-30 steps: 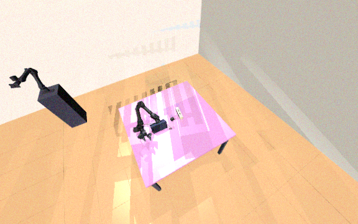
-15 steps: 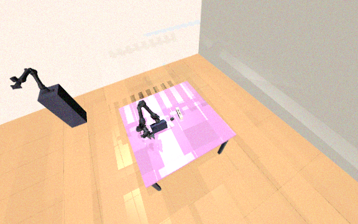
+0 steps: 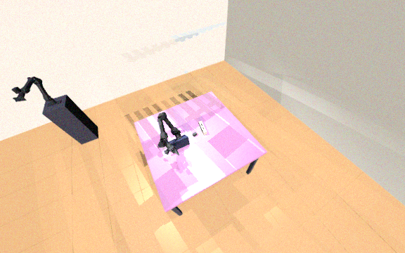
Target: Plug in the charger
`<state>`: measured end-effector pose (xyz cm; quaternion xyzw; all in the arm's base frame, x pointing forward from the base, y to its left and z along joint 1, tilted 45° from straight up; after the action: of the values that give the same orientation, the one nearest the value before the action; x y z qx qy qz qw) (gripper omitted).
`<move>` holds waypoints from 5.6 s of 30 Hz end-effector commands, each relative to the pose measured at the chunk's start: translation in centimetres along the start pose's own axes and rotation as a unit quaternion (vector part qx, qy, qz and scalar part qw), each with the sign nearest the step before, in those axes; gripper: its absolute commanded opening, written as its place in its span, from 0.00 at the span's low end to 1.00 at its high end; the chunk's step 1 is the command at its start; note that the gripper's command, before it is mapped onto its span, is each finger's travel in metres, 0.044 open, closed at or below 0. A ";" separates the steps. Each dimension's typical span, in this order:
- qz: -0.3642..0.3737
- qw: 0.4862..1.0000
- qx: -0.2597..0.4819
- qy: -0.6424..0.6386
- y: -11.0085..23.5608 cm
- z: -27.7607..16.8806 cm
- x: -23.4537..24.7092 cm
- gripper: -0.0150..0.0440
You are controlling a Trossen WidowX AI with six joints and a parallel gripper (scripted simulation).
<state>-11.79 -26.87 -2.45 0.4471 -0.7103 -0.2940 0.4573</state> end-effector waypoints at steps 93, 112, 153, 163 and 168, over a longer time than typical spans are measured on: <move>-0.221 0.435 0.411 0.771 -1.8 -28.9 -13.5 1.00; -0.220 0.229 0.483 0.816 0.4 -31.7 -18.1 1.00; -0.194 -0.054 0.570 0.797 4.1 -33.5 -25.5 1.00; -0.194 -0.054 0.569 0.797 3.8 -33.2 -26.6 1.00; -0.194 -0.054 0.569 0.797 3.5 -33.0 -27.3 1.00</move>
<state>22.07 -1.45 3.83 -0.6054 -0.3255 -0.6888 -0.2306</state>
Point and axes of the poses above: the point midway between the two fingers, 35 mm back from their tips, its own y axis back along the fingers, its own x axis across the jaws, z = x × y, the point moved 5 cm from there along y, back along the fingers, and after that the axes turned 6 degrees about -y, right-handed, at the moved point
